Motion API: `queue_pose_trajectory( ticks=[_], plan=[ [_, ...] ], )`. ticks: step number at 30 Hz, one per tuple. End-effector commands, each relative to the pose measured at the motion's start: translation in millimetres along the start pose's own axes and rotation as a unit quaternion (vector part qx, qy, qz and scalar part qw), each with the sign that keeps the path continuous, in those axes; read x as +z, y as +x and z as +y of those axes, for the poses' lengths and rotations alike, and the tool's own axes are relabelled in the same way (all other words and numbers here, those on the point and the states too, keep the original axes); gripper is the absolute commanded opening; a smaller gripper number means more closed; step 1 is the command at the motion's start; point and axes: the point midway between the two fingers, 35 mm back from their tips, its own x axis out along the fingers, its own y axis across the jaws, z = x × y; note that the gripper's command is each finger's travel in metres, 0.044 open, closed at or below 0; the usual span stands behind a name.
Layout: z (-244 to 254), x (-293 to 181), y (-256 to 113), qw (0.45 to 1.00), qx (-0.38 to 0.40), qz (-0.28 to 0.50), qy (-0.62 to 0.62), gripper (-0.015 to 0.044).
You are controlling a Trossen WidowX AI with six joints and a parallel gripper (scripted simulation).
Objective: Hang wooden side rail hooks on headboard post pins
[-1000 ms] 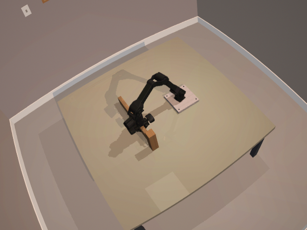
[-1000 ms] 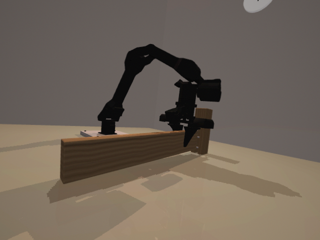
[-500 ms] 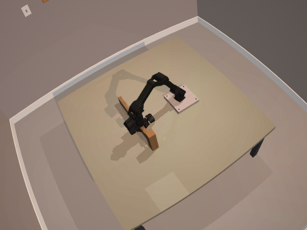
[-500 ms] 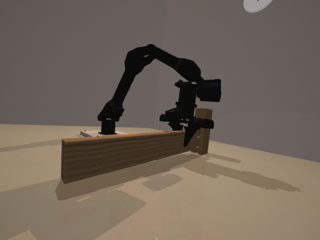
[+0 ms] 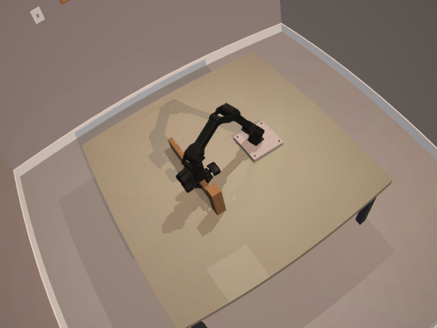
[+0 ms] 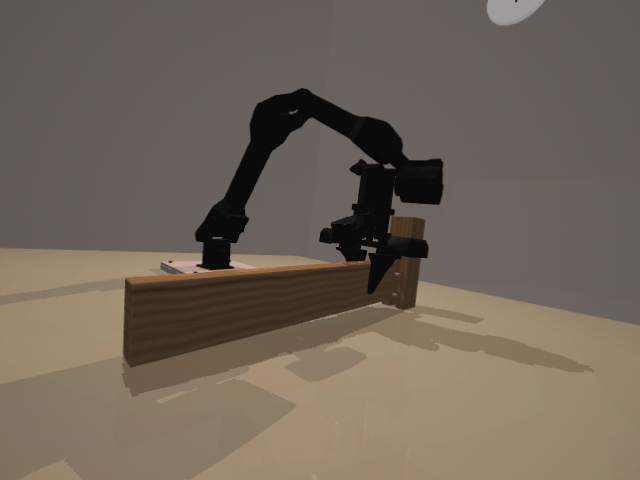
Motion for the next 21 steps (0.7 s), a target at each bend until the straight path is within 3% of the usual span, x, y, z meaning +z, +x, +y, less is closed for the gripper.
queue_pose_trajectory(
  ticks=[1,21],
  plan=[
    [3.5,-1.7,-6.1,1.0,0.008,0.004,0.004,0.0],
    [4.9,-3.5,-6.7,1.0,0.008,0.004,0.004,0.0]
  ],
)
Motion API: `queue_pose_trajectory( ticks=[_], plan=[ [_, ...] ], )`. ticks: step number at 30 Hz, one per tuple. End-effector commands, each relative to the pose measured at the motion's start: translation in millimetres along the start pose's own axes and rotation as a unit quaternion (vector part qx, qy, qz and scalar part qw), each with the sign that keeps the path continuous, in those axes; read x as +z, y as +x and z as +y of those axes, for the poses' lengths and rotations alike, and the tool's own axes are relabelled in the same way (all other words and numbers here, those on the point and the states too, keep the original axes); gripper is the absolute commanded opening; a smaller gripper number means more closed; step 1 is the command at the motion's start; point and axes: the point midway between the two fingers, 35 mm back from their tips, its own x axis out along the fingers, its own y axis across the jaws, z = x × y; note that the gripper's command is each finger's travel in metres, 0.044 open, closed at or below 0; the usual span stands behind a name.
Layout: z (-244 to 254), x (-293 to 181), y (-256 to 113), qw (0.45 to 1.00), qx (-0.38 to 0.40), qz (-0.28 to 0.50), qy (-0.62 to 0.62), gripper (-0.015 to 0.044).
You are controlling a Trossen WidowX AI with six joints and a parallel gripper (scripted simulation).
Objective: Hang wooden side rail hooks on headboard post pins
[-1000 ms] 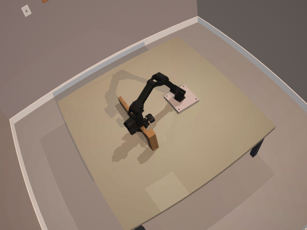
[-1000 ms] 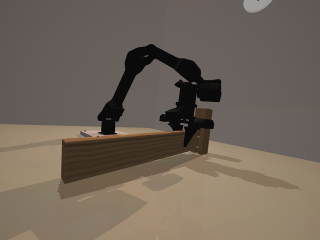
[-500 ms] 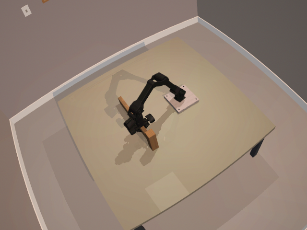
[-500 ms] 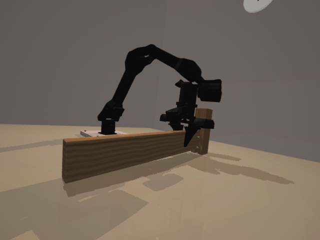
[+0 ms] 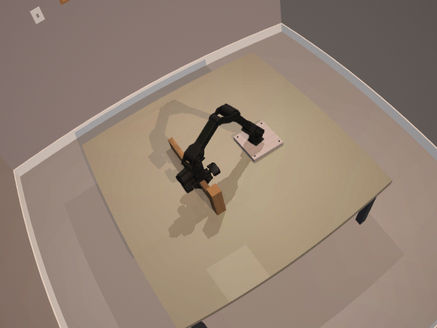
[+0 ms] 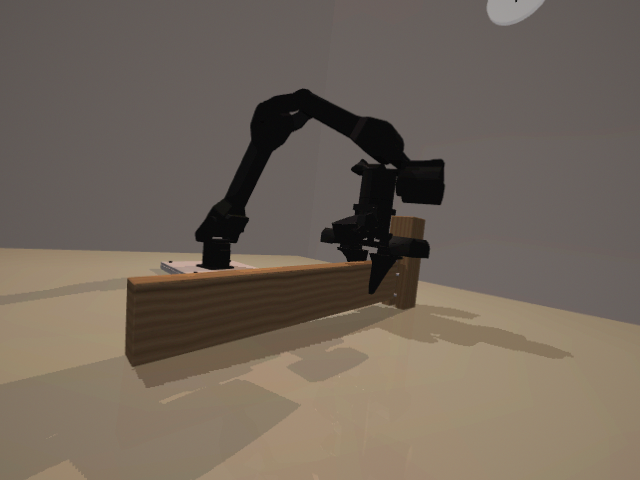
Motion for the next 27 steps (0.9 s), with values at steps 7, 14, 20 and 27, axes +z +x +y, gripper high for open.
queue_pose_trajectory(
  ticks=[7,14,20,27],
  plan=[
    [2.8,-2.7,-6.6,1.0,0.009,0.004,0.002,0.0],
    [2.5,-3.5,-6.4,1.0,0.009,0.004,0.002,0.0],
    [3.2,-4.1,-6.1,1.0,0.009,0.004,0.002,0.0],
    [3.0,-4.9,-5.3,1.0,0.009,0.004,0.002,0.0]
  ],
)
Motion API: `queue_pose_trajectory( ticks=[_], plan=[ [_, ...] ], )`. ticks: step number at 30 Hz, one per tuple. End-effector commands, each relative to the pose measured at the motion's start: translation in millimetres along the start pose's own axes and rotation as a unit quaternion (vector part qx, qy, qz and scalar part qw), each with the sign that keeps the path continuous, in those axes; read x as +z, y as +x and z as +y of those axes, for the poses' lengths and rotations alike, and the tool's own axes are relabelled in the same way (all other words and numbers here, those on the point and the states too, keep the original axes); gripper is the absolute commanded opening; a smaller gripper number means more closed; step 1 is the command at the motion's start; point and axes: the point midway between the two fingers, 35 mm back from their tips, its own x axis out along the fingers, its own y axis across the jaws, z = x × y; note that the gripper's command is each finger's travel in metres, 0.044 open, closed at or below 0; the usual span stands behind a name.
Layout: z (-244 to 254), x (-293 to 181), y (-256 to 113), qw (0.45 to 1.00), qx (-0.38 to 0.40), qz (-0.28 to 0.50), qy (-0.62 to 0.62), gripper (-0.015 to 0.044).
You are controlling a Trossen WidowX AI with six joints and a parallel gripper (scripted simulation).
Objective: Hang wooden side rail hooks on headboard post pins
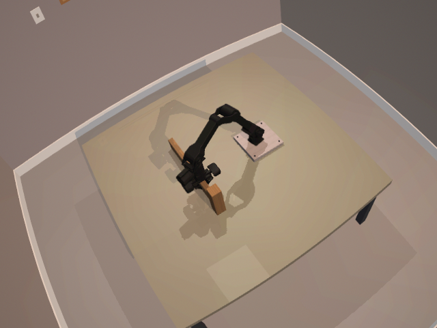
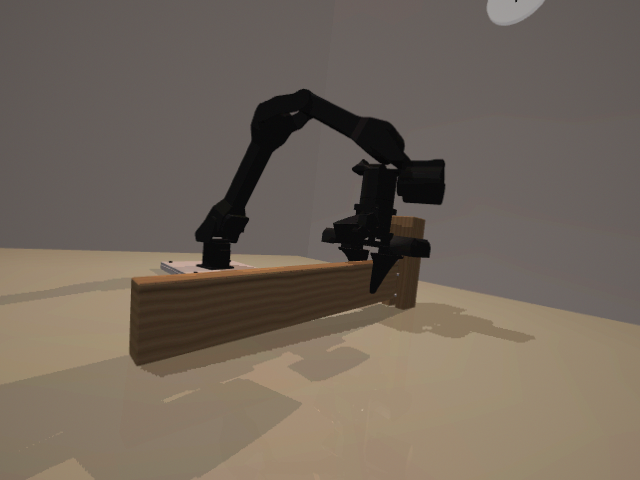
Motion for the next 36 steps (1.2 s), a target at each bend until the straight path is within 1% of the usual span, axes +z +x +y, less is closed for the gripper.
queue_pose_trajectory(
  ticks=[1,36],
  plan=[
    [3.0,-1.9,-4.6,1.0,0.008,0.003,0.002,0.0],
    [-0.3,-5.9,-3.4,1.0,0.008,0.003,0.002,0.0]
  ],
)
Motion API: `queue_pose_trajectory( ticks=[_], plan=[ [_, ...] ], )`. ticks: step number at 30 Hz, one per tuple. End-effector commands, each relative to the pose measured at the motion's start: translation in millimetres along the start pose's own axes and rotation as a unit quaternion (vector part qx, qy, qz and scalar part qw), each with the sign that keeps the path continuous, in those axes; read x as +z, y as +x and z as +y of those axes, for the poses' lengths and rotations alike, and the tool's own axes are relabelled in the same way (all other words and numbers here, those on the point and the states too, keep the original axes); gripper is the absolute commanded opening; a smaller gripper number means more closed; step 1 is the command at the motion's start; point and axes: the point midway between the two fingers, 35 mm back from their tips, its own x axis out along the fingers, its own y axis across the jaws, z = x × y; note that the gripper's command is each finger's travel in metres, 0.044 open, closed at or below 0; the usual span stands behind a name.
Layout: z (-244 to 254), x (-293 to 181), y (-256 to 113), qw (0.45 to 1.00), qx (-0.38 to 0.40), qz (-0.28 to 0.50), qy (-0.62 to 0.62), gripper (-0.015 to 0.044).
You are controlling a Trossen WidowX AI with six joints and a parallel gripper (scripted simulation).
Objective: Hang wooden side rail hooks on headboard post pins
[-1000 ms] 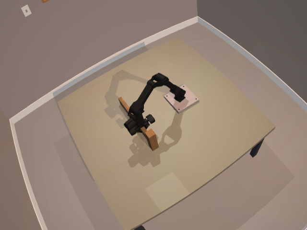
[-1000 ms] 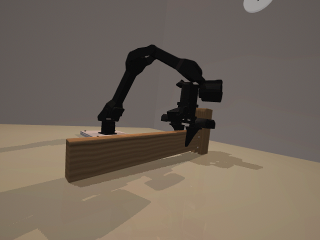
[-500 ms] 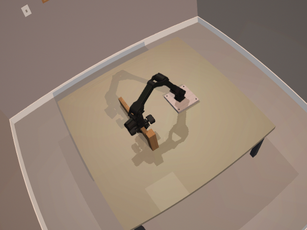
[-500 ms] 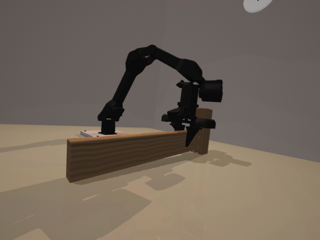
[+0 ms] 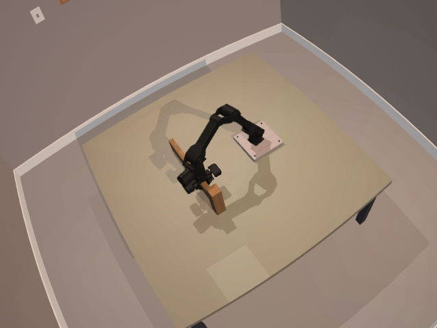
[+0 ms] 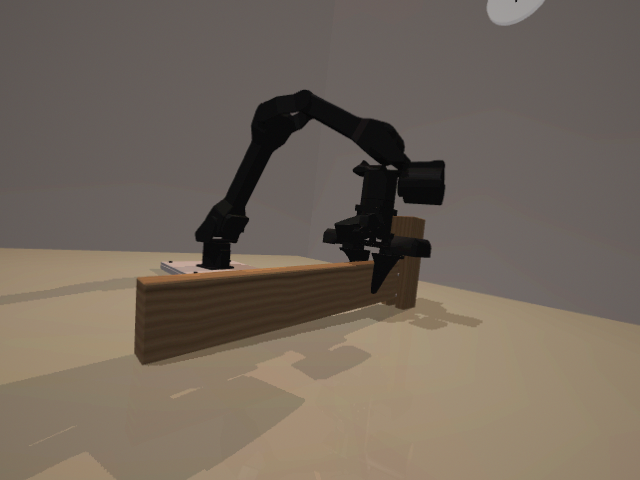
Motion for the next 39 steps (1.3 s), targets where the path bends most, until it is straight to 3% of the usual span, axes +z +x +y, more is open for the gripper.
queue_pose_trajectory(
  ticks=[1,39],
  plan=[
    [0.3,-1.7,-4.1,1.0,0.005,0.004,0.003,0.0],
    [3.3,-4.9,-6.0,1.0,0.005,0.004,0.003,0.0]
  ],
)
